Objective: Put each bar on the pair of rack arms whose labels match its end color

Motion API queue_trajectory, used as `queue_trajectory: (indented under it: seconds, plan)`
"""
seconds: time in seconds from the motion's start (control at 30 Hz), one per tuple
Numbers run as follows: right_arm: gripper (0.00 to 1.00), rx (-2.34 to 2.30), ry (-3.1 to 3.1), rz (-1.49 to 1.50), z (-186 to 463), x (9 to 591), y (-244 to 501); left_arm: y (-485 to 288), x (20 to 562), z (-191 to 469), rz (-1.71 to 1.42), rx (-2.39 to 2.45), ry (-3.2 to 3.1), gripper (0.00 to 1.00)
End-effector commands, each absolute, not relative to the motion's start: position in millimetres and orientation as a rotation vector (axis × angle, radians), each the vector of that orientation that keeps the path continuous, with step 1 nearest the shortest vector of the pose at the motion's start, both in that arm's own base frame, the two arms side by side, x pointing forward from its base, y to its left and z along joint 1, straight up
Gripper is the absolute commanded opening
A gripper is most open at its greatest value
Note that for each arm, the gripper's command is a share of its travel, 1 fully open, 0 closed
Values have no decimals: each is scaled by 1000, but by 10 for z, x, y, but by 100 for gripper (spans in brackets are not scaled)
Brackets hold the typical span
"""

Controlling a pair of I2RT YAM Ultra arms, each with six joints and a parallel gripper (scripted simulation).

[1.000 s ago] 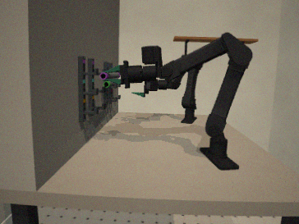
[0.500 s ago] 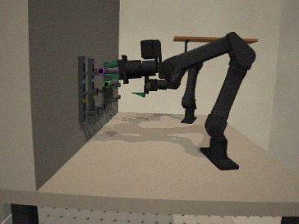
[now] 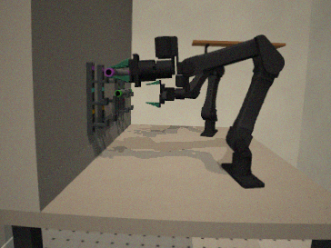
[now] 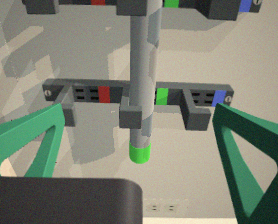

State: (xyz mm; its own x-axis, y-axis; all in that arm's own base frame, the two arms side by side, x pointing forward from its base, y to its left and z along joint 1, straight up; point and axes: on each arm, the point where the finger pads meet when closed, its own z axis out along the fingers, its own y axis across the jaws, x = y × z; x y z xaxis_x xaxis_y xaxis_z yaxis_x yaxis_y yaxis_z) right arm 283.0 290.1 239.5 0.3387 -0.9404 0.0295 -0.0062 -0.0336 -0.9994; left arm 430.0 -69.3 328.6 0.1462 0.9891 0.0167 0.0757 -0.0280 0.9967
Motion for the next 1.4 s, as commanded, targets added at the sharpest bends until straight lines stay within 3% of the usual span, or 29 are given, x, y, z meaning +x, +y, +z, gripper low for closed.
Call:
queue_trajectory:
  seconds: [0.0, 1.37]
  plan:
    - [100, -1351, 951, -954, 2480, 2836, 2851, -621, 4256, 3753, 1086, 1254, 1085, 0]
    - [100, -1351, 951, -954, 2480, 2836, 2851, -396, 4159, 3770, 1091, 1251, 1080, 0]
